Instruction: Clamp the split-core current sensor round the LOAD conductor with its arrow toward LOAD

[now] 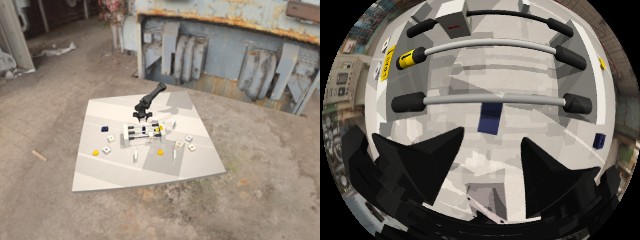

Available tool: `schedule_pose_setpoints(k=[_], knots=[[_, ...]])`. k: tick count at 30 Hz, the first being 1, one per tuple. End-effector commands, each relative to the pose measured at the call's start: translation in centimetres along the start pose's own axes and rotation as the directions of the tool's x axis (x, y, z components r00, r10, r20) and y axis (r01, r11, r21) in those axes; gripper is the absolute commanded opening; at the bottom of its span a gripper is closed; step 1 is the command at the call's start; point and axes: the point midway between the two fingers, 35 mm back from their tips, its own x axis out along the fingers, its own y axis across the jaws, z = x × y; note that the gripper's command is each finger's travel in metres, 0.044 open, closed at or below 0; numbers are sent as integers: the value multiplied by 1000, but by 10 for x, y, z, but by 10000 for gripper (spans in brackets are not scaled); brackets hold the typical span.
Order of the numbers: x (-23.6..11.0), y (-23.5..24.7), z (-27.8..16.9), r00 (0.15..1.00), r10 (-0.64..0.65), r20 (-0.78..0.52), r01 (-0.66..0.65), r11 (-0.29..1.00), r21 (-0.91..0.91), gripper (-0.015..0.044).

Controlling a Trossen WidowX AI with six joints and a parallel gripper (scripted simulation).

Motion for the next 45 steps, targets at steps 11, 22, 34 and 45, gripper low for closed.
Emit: schedule_pose_setpoints(k=[11,22,34,45], knots=[[21,-5,-2,1000,-8,-8,8,1000,19,278],[40,-5,-2,1000,-7,-7,7,1000,18,278],[59,-3,-4,1000,-4,-7,4,1000,18,278],[57,-3,-2,1000,-10,-1,10,1000,6,232]])
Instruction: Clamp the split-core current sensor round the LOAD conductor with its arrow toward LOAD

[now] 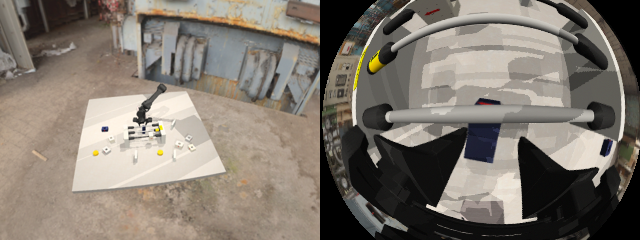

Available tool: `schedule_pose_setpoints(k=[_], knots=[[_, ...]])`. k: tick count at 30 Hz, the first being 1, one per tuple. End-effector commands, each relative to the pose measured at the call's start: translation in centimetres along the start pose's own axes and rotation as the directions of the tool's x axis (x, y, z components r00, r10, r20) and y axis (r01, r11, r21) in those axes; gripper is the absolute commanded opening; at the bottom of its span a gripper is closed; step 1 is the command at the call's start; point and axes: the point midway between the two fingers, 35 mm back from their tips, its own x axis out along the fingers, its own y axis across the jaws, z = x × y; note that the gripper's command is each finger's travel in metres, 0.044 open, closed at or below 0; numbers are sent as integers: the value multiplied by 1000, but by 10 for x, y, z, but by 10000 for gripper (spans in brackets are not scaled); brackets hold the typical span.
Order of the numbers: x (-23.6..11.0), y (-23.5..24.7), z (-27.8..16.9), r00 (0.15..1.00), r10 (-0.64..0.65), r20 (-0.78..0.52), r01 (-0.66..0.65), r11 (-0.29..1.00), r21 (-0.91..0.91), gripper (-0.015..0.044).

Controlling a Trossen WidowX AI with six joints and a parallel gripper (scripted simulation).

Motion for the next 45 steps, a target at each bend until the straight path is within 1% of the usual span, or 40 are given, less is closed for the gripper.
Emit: schedule_pose_setpoints(k=[1,19,23,33,41,45], knots=[[0,0,0,1000,0,0,0,1000,-1,225],[0,0,0,1000,0,0,0,1000,-1,105],[-3,-2,-5,1000,1,-2,-1,1000,3,0],[-17,-11,-55,1000,5,-9,-5,1000,13,0],[-15,-11,-56,1000,5,-9,-5,1000,13,0],[-15,-11,-54,1000,12,-13,-12,1000,22,105]])
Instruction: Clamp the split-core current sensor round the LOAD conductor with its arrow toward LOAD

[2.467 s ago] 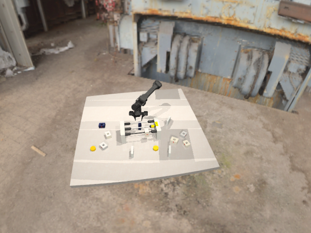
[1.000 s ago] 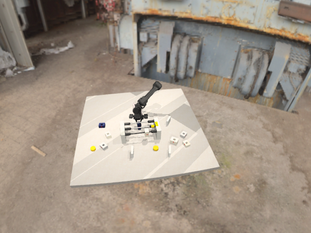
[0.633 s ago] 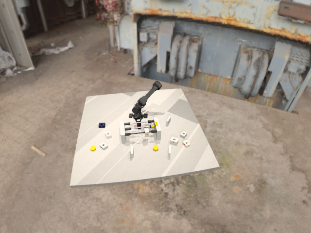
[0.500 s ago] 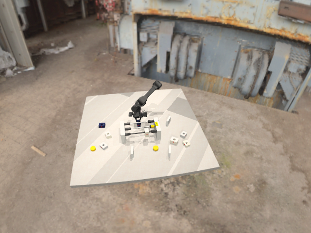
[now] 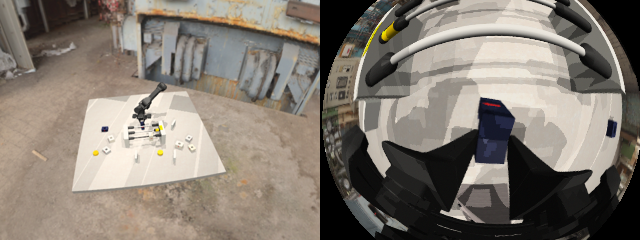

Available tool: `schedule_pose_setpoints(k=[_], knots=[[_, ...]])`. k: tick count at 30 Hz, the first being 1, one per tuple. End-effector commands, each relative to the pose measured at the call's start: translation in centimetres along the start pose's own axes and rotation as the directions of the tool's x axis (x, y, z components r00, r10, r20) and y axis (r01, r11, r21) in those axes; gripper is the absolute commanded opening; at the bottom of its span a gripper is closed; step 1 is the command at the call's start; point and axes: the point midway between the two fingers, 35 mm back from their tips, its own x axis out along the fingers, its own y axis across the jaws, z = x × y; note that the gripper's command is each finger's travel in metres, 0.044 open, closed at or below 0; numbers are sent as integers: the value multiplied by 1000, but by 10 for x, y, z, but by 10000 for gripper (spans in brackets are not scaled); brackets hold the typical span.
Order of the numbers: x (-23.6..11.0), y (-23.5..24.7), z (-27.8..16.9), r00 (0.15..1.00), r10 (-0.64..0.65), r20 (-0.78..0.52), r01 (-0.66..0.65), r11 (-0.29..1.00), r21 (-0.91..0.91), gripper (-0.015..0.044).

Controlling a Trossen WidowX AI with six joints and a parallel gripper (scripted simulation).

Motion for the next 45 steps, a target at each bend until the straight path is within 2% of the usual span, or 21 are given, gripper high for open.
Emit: schedule_pose_setpoints(k=[1,7,12,17,21,23,25,28,31,35,39,41,45], knots=[[0,0,0,1000,0,0,0,1000,0,131],[0,0,0,1000,0,0,0,1000,0,278],[-2,0,1,1000,-1,1,1,1000,-1,278],[-54,-1,-2,1000,-10,2,10,1000,-8,278],[-57,0,-3,1000,-9,2,9,1000,-8,278],[-57,0,-2,1000,-9,-7,9,999,52,320],[-57,1,1,999,-7,-35,14,976,217,320],[-57,3,5,997,-5,-80,43,878,476,320],[-56,6,10,992,-5,-126,92,712,696,320],[-55,9,15,982,-6,-187,173,409,896,320],[-53,12,21,970,-10,-244,244,68,967,320],[-53,12,22,967,-10,-253,253,9,967,320],[-50,12,22,967,-11,-253,253,9,967,320]])
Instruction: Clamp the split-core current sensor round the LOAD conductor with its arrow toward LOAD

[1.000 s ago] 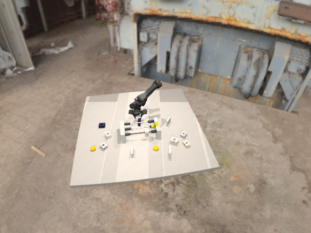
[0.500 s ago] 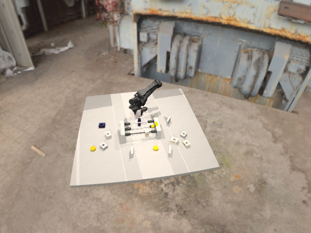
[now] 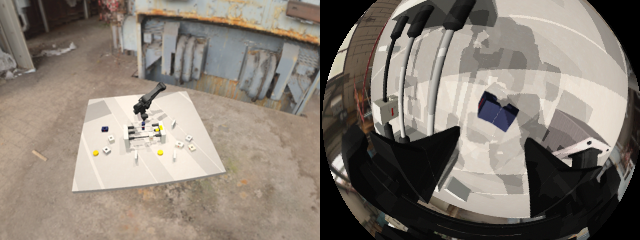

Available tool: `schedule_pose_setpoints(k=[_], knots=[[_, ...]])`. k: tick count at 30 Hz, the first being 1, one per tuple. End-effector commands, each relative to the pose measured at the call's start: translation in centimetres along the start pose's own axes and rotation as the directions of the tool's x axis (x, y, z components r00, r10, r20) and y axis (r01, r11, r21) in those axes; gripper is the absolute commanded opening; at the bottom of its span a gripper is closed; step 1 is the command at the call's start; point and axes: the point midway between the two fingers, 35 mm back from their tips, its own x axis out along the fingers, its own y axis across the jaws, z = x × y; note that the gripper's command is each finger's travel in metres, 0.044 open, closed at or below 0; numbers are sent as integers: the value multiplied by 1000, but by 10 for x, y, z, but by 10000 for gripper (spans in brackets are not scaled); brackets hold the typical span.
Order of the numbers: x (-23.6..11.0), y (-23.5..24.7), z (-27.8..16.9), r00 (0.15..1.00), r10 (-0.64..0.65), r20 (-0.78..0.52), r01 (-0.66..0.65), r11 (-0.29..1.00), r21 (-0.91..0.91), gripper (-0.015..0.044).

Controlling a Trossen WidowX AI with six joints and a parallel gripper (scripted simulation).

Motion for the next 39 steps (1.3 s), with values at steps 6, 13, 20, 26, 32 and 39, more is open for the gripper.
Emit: schedule_pose_setpoints(k=[6,13,20,26,32,39], knots=[[15,4,2,997,-72,-23,75,944,322,320],[26,4,2,997,-71,-23,75,944,322,320],[38,3,1,997,-71,-23,75,944,322,320],[48,2,1,997,-71,-24,75,944,321,320],[57,1,0,997,-71,-25,75,944,321,320],[58,1,0,997,-69,-17,71,948,312,287]])
